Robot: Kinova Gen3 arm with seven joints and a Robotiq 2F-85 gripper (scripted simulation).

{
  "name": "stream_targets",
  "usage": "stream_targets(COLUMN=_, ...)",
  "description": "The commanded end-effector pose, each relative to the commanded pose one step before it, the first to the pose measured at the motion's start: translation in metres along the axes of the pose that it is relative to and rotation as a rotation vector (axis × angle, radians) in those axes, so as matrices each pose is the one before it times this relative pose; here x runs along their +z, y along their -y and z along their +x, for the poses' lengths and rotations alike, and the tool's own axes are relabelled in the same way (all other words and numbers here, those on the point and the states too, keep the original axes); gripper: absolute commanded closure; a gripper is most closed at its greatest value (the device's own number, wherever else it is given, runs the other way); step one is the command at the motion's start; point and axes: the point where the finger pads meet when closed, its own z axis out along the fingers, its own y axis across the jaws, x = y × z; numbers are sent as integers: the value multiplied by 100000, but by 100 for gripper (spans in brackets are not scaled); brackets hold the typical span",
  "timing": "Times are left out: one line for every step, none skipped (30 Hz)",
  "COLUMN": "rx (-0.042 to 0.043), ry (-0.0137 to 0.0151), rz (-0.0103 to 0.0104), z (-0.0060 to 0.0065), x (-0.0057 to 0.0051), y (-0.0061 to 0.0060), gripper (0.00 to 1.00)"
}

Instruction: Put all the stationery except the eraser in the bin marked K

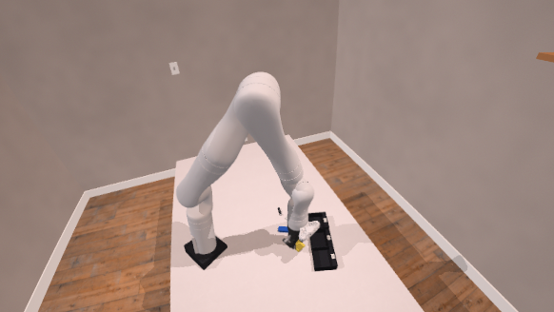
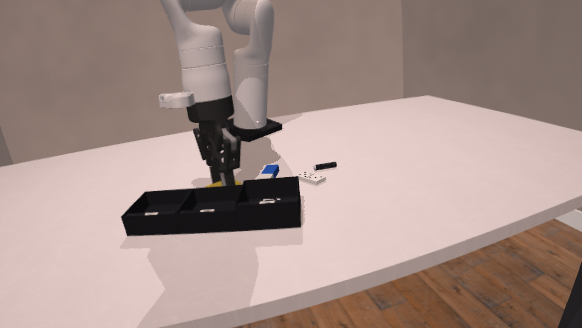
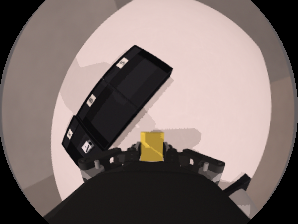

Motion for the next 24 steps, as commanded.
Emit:
stream_targets(rx=242, ry=-414, rz=350, z=191, x=-527, y=53, gripper=65)
stream_targets(rx=0, ry=0, rz=0, z=0, x=0, y=0, gripper=65)
stream_targets(rx=0, ry=-3, rz=-1, z=-4, x=-327, y=0, gripper=65)
stream_targets(rx=0, ry=3, rz=-1, z=4, x=-339, y=0, gripper=65)
stream_targets(rx=0, ry=0, rz=-1, z=0, x=-333, y=0, gripper=65)
stream_targets(rx=0, ry=0, rz=-1, z=0, x=-333, y=0, gripper=65)
stream_targets(rx=0, ry=0, rz=-1, z=0, x=-333, y=0, gripper=65)
stream_targets(rx=0, ry=0, rz=-1, z=0, x=-333, y=0, gripper=65)
stream_targets(rx=0, ry=0, rz=-1, z=0, x=-333, y=0, gripper=65)
stream_targets(rx=0, ry=0, rz=-1, z=0, x=-333, y=0, gripper=65)
stream_targets(rx=0, ry=0, rz=-1, z=0, x=-333, y=0, gripper=65)
stream_targets(rx=0, ry=0, rz=-1, z=0, x=-333, y=0, gripper=65)
stream_targets(rx=0, ry=0, rz=-1, z=0, x=-333, y=0, gripper=65)
stream_targets(rx=0, ry=0, rz=-1, z=0, x=-333, y=0, gripper=65)
stream_targets(rx=0, ry=0, rz=-1, z=0, x=-333, y=0, gripper=65)
stream_targets(rx=0, ry=0, rz=0, z=0, x=-333, y=0, gripper=65)
stream_targets(rx=0, ry=0, rz=0, z=0, x=-333, y=0, gripper=65)
stream_targets(rx=0, ry=0, rz=0, z=0, x=0, y=0, gripper=65)
stream_targets(rx=0, ry=0, rz=0, z=0, x=0, y=0, gripper=65)
stream_targets(rx=0, ry=-2, rz=-1, z=-3, x=-327, y=2, gripper=65)
stream_targets(rx=0, ry=1, rz=0, z=1, x=-2, y=0, gripper=65)
stream_targets(rx=0, ry=1, rz=0, z=1, x=-2, y=0, gripper=65)
stream_targets(rx=0, ry=1, rz=0, z=1, x=-1, y=0, gripper=65)
stream_targets(rx=0, ry=0, rz=0, z=0, x=-1, y=0, gripper=65)
